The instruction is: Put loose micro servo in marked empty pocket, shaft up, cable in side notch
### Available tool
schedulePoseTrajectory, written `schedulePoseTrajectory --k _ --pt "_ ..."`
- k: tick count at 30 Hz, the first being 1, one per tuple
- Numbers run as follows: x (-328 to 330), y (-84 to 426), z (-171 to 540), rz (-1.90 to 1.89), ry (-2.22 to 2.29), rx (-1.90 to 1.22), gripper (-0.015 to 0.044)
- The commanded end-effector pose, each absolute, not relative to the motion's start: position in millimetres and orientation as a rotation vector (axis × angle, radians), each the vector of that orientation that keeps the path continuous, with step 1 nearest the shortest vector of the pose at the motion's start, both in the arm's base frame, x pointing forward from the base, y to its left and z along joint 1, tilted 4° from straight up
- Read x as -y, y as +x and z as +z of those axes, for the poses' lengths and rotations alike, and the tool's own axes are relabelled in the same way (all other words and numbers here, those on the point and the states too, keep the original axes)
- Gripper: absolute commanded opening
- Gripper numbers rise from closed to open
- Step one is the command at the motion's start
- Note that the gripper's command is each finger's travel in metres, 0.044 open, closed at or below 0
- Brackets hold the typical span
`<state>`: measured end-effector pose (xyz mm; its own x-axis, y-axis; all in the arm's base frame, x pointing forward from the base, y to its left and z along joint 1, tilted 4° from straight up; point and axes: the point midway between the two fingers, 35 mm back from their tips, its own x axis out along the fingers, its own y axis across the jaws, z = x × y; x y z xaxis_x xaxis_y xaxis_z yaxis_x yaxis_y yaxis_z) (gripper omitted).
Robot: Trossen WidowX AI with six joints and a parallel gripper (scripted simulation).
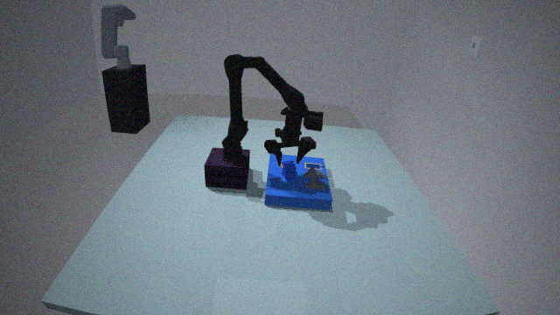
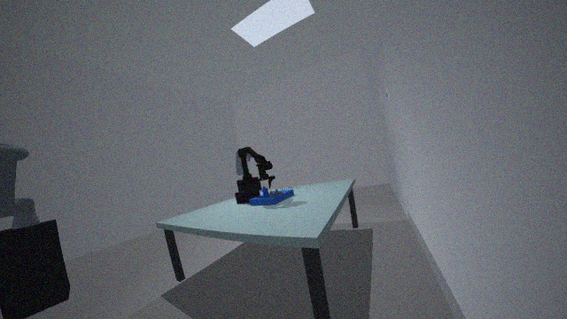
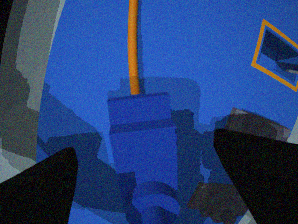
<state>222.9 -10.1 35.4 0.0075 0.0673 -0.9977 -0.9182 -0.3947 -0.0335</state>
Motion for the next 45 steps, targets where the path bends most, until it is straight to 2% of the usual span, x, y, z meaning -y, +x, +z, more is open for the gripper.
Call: schedulePoseTrajectory --k 1,6,13,16,33,45 --pt "10 222 33 1.517 -1.455 -0.933 0.0256" --pt "10 222 33 1.517 -1.455 -0.933 0.0125" --pt "10 222 33 1.517 -1.455 -0.933 0.0078" --pt "11 223 38 1.517 -1.455 -0.933 0.0" --pt "12 216 63 1.518 -1.455 -0.934 0.0" --pt "18 240 63 1.516 -1.457 -0.933 0.0"
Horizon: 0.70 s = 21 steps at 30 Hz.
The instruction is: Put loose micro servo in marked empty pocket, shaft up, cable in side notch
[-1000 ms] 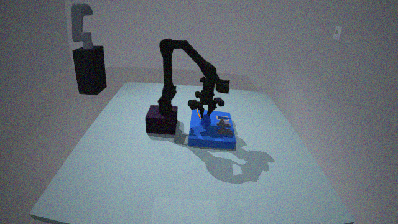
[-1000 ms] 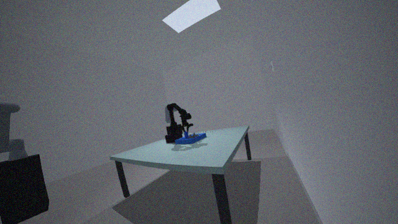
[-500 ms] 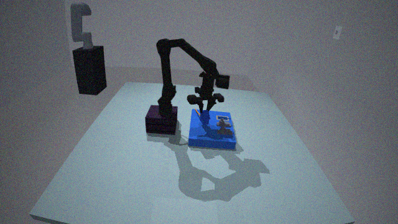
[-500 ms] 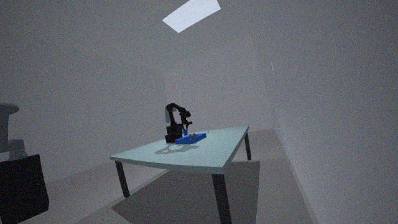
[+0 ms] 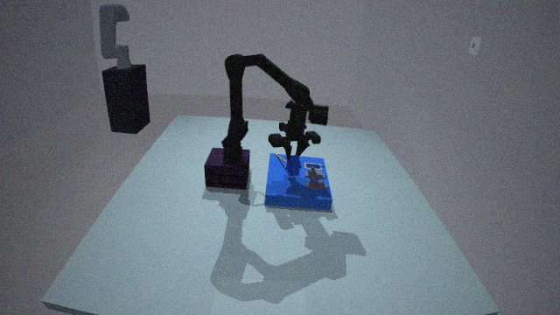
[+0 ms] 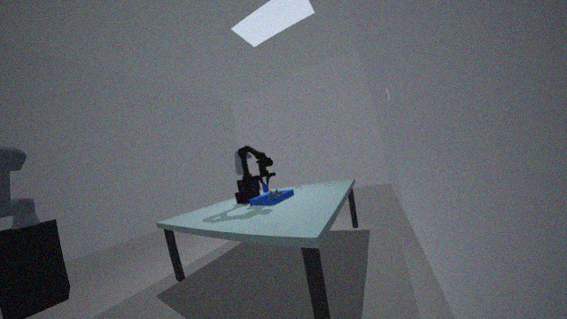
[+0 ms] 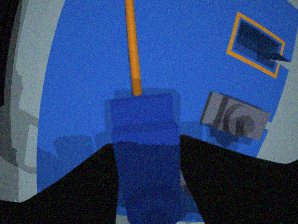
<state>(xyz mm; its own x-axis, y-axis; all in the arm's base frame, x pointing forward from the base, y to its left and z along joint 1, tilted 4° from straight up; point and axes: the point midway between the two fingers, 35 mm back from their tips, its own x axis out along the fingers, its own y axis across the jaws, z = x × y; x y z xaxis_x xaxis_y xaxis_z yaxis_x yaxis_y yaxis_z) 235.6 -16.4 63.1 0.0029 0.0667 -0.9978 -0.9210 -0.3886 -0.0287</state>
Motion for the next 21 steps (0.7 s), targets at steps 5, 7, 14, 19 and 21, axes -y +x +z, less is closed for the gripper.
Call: schedulePoseTrajectory --k 5,7,14,19,21 --pt "5 240 64 1.516 -1.456 -0.932 0.0" --pt "-3 240 64 1.516 -1.455 -0.931 0.0" --pt "-33 240 66 1.517 -1.453 -0.929 0.0" --pt "-54 239 68 1.517 -1.452 -0.927 0.0" --pt "-62 239 68 1.518 -1.451 -0.926 0.0"
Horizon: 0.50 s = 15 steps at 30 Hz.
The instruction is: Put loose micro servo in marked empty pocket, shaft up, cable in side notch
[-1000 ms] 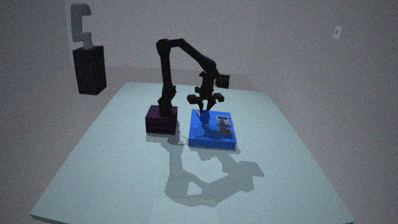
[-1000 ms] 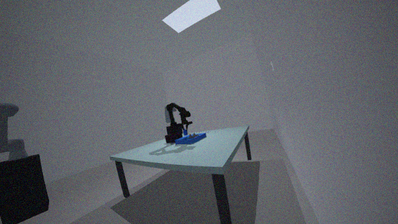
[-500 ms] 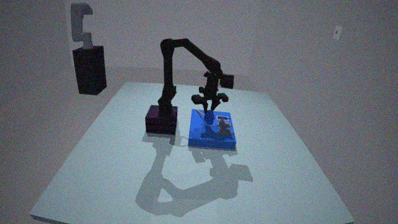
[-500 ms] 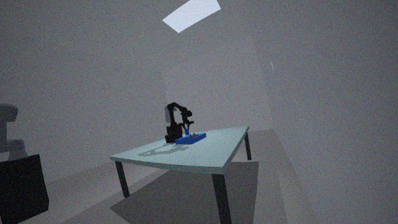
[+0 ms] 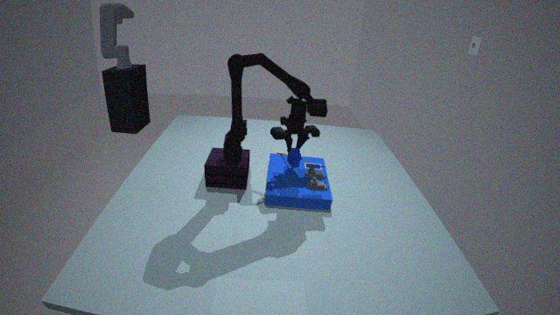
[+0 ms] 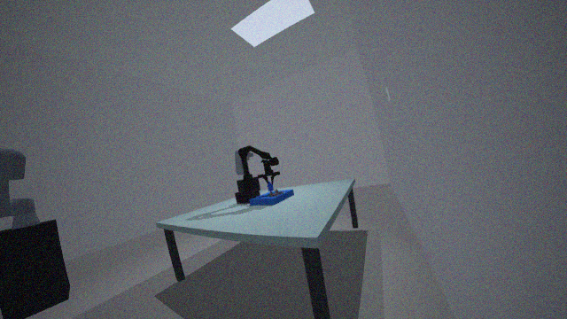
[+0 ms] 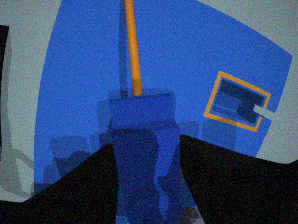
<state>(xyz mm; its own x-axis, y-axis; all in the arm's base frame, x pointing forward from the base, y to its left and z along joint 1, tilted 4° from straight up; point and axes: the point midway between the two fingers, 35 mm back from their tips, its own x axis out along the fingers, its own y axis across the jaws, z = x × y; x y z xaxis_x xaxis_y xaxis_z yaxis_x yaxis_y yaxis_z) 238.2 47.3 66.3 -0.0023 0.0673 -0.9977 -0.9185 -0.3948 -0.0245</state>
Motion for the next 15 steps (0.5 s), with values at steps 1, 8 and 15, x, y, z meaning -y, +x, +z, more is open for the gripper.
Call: schedulePoseTrajectory --k 1,8,15 --pt "-67 239 69 1.518 -1.451 -0.926 0.0" --pt "-77 239 69 1.507 -1.438 -0.936 0.0" --pt "-77 239 69 1.369 -1.291 -1.057 0.0"
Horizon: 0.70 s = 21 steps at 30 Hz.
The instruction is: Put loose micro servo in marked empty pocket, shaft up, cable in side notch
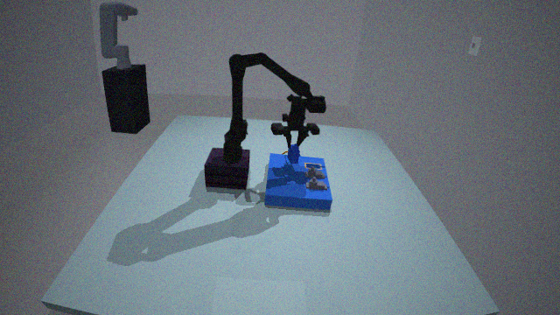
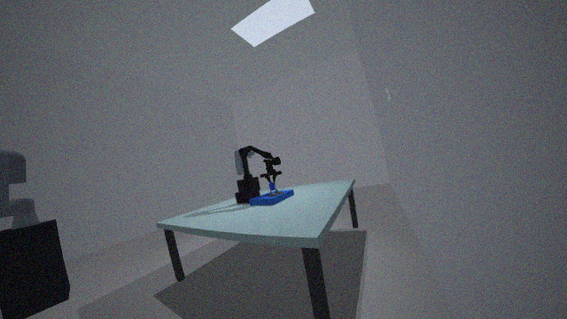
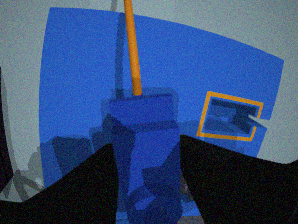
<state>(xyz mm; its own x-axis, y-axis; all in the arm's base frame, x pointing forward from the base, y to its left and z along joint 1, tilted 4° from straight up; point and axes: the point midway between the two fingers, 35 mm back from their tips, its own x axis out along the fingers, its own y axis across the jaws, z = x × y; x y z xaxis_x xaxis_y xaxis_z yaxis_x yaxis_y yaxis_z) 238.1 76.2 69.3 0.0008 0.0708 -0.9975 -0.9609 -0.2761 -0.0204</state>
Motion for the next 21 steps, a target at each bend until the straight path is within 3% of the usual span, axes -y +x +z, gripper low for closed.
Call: schedulePoseTrajectory --k 1,21 --pt "-77.2 238.6 69.5 1.345 -1.266 -1.076 0.0" --pt "-77.2 238.7 69.5 0.849 -0.749 -1.378 0.0"
